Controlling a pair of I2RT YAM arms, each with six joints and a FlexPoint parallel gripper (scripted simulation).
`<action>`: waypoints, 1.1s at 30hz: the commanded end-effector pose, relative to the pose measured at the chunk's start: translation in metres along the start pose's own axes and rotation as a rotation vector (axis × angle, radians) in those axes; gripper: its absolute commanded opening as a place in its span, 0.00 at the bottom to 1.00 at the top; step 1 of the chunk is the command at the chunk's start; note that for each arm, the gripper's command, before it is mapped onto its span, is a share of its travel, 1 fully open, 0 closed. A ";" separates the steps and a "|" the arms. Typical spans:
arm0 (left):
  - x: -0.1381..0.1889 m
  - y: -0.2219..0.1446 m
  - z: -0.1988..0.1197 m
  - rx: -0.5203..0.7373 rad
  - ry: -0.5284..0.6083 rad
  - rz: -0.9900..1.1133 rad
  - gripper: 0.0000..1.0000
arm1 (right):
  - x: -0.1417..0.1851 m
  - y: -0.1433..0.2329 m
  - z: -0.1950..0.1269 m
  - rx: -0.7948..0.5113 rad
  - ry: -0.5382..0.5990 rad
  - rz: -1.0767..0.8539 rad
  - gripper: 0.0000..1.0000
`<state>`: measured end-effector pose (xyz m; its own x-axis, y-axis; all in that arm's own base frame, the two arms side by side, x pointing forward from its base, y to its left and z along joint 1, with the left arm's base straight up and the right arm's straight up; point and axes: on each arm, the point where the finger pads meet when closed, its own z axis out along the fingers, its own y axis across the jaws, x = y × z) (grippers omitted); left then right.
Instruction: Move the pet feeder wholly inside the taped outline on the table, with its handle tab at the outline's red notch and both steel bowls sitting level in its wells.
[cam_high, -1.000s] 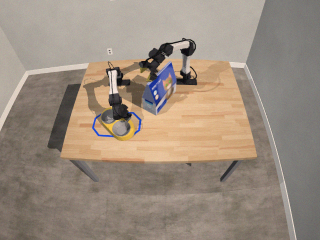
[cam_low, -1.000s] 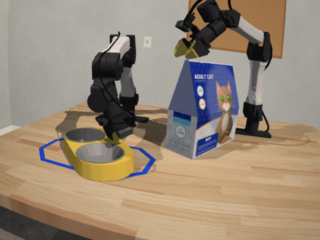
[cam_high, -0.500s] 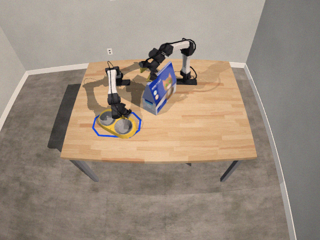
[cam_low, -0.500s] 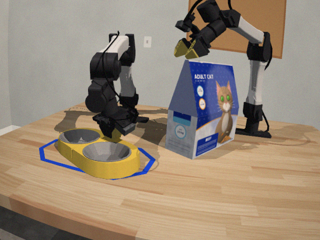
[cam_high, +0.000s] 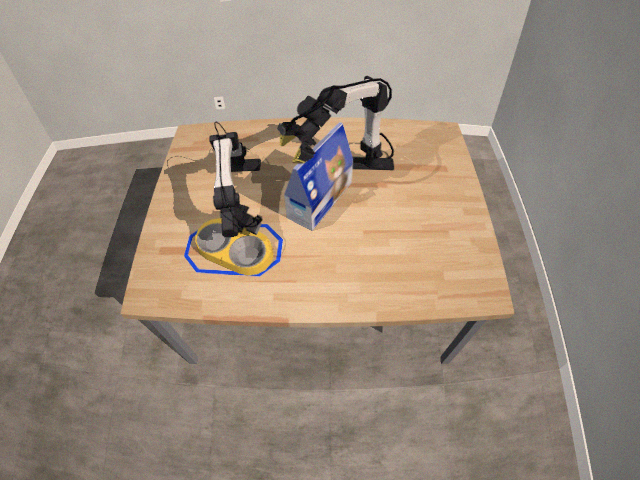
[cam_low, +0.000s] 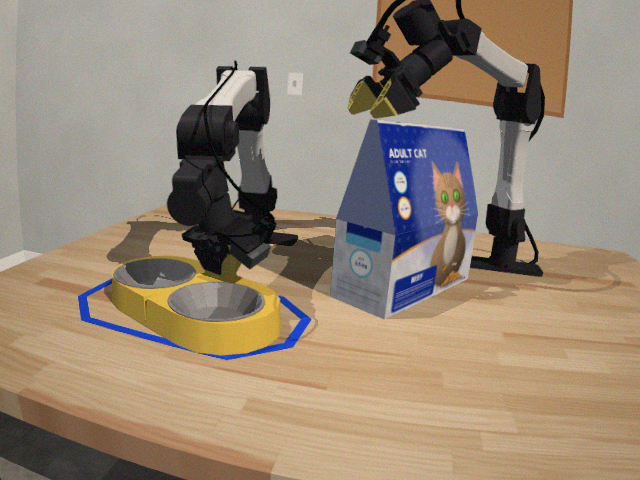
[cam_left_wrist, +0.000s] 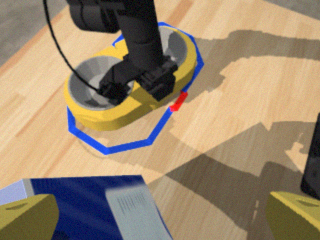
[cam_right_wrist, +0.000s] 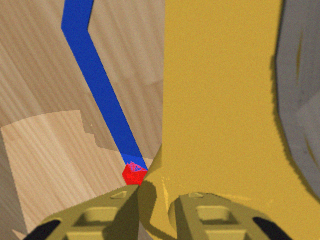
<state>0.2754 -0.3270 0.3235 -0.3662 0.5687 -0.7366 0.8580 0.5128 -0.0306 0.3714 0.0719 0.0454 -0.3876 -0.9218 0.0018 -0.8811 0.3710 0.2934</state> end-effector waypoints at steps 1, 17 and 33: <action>-0.003 -0.001 -0.005 0.002 -0.015 0.006 1.00 | 0.005 0.004 -0.002 0.003 0.019 -0.041 0.05; -0.003 -0.001 -0.005 0.002 -0.015 0.006 1.00 | 0.031 0.001 -0.009 0.029 0.098 -0.329 0.05; -0.003 -0.001 -0.005 0.002 -0.015 0.006 1.00 | 0.043 -0.002 -0.004 0.016 0.121 -0.391 0.05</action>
<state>0.2754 -0.3270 0.3235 -0.3662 0.5687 -0.7366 0.8580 0.5128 -0.0306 0.3595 0.0354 0.0454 -0.0388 -0.9992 -0.0014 -0.9553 0.0367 0.2934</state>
